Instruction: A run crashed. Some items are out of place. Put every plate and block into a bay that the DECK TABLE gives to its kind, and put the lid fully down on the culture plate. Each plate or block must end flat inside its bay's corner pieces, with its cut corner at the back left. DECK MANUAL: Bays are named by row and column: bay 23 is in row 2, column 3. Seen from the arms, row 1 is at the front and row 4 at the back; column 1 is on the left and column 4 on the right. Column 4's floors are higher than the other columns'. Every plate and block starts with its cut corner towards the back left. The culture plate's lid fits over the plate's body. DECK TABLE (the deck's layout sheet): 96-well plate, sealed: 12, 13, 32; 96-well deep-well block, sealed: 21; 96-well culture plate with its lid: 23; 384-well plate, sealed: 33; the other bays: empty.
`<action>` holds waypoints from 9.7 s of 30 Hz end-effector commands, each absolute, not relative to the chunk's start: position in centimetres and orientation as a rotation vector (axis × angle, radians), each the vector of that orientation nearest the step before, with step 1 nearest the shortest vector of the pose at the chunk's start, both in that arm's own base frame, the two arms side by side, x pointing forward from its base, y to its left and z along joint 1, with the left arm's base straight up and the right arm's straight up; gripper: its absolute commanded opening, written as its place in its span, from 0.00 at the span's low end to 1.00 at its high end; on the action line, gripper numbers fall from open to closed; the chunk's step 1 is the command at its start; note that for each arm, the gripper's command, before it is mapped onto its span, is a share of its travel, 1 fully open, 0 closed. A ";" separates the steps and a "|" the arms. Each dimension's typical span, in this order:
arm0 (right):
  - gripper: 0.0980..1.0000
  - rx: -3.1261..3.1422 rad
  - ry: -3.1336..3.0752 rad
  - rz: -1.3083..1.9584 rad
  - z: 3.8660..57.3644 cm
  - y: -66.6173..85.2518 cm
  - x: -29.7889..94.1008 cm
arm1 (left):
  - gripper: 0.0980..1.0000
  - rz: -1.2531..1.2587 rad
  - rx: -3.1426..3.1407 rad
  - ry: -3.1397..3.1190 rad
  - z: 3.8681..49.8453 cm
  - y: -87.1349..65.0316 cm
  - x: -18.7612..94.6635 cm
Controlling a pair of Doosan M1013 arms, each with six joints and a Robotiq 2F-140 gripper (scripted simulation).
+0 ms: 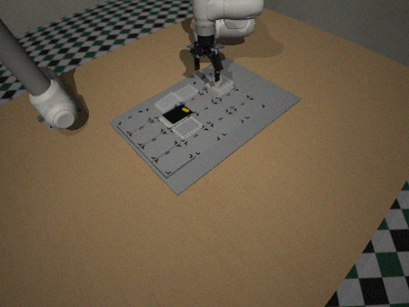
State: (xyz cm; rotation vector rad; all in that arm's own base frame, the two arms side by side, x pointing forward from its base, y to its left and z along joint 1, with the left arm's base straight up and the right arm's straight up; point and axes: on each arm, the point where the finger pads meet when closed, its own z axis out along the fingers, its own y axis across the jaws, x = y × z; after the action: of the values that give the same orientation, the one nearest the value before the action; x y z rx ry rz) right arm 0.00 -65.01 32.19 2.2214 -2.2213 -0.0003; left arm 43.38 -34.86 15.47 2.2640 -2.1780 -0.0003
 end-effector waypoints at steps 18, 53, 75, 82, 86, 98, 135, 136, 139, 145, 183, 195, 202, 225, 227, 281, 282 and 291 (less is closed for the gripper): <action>1.00 2.221 -2.221 0.002 32.3 -65.0 0.0 | 1.00 0.002 2.264 -2.179 15.5 -30.1 43.2; 1.00 2.221 -2.221 0.002 32.3 -65.0 0.0 | 1.00 0.002 2.264 -2.179 15.5 -30.1 43.2; 1.00 2.221 -2.221 0.002 32.3 -65.0 0.0 | 1.00 0.002 2.264 -2.179 15.5 -34.6 46.5; 1.00 2.221 -2.221 0.002 32.3 -65.0 0.0 | 1.00 0.002 2.264 -2.179 15.6 -36.9 48.1; 1.00 2.221 -2.221 0.002 32.3 -65.0 0.0 | 1.00 0.002 2.264 -2.179 15.6 -38.2 49.0; 1.00 2.221 -2.221 0.002 32.3 -65.0 0.0 | 1.00 0.002 2.264 -2.179 15.6 -41.5 51.3; 1.00 2.221 -2.221 0.002 32.3 -65.0 0.0 | 1.00 0.003 2.264 -2.179 15.6 -46.0 54.6; 1.00 2.221 -2.221 0.002 32.3 -65.0 0.0 | 1.00 0.003 2.264 -2.179 15.6 -46.0 54.6; 1.00 2.221 -2.221 0.002 32.3 -65.0 0.0 | 1.00 0.003 2.264 -2.179 15.6 -46.0 54.6; 1.00 2.221 -2.221 0.002 32.3 -65.0 0.0 | 1.00 0.003 2.264 -2.179 15.6 -46.0 54.6; 1.00 2.221 -2.221 0.002 32.3 -65.0 0.0 | 1.00 0.003 2.264 -2.178 15.6 -54.0 54.9; 1.00 2.221 -2.221 0.002 32.3 -65.0 0.0 | 1.00 0.003 2.264 -2.178 15.6 -58.0 55.0; 1.00 2.221 -2.221 0.002 32.3 -65.0 0.0 | 1.00 0.003 2.264 -2.178 15.6 -60.8 55.1; 1.00 2.221 -2.221 0.002 32.3 -65.0 0.0 | 1.00 0.003 2.264 -2.178 15.6 -62.4 55.2; 1.00 2.221 -2.221 0.002 32.3 -65.0 0.0 | 1.00 0.003 2.264 -2.178 15.6 -62.4 55.2; 1.00 2.221 -2.221 0.002 32.3 -65.0 0.0 | 0.66 0.003 2.264 -2.178 12.0 -57.8 47.6; 1.00 2.221 -2.221 0.002 32.3 -65.0 0.0 | 0.66 0.003 2.264 -2.178 11.8 -57.6 47.3; 1.00 2.221 -2.221 0.002 32.3 -65.0 0.0 | 0.66 0.003 2.264 -2.178 10.8 -56.4 45.3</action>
State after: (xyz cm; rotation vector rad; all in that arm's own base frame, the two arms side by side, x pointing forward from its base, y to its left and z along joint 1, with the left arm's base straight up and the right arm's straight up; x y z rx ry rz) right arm 0.00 -65.01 32.19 2.2214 -2.2213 -0.0003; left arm 45.34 -56.38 10.76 2.2638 -2.1779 -0.0009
